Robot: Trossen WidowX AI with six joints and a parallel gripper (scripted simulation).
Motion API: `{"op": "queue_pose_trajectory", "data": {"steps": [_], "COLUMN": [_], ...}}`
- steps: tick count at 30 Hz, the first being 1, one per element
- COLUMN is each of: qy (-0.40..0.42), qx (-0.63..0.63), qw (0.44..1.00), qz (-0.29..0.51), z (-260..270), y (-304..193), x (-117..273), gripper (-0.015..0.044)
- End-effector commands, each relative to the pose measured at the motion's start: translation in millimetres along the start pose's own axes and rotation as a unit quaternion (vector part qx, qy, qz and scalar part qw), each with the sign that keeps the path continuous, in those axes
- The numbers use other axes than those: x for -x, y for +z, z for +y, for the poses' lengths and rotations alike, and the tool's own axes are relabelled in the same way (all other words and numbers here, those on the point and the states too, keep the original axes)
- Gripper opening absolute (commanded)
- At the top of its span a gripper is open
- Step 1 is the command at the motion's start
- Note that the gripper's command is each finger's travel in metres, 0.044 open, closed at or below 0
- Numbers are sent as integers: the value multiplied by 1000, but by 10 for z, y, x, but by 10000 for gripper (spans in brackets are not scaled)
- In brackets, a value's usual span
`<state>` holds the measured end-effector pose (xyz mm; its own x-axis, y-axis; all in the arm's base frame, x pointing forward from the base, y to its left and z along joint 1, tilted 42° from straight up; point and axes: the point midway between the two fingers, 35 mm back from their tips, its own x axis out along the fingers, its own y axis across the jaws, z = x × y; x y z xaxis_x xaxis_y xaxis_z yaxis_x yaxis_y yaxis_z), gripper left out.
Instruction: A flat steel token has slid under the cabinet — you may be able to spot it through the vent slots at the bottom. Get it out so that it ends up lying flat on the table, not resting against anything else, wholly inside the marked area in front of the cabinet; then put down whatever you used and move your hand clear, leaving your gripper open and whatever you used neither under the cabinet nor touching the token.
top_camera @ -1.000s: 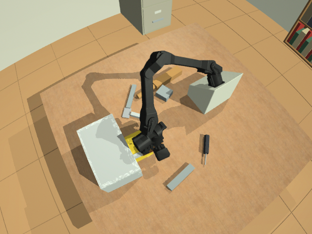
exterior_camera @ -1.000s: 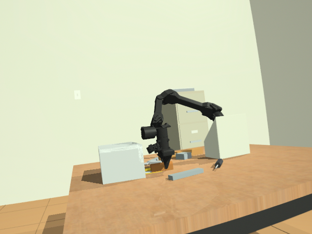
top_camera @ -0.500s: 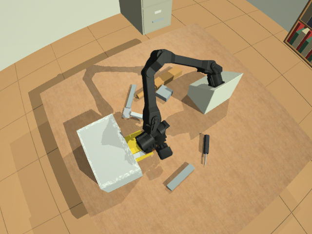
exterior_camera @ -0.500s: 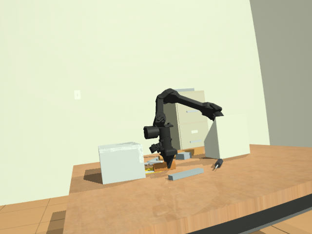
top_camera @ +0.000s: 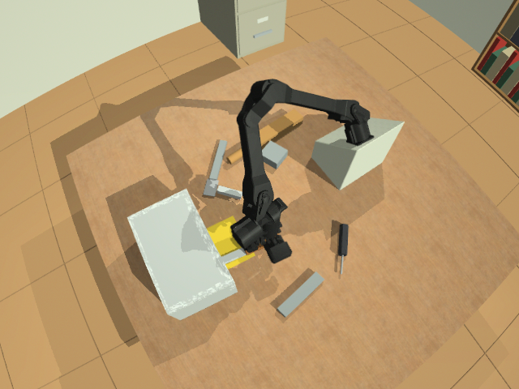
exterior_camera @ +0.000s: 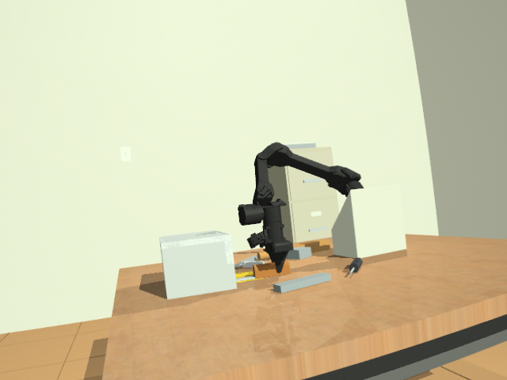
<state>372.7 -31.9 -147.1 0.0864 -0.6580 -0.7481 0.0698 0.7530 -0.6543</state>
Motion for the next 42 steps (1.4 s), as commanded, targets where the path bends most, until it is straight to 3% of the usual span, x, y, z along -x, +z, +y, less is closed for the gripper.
{"op": "queue_pose_trajectory", "data": {"steps": [1,42], "qy": [-1,-1], "qx": [-1,-1], "qw": [1000,1000], "qz": [2,3], "z": [2,14], "y": [-71,-523], "x": [-11,-14], "gripper": [0,0]}}
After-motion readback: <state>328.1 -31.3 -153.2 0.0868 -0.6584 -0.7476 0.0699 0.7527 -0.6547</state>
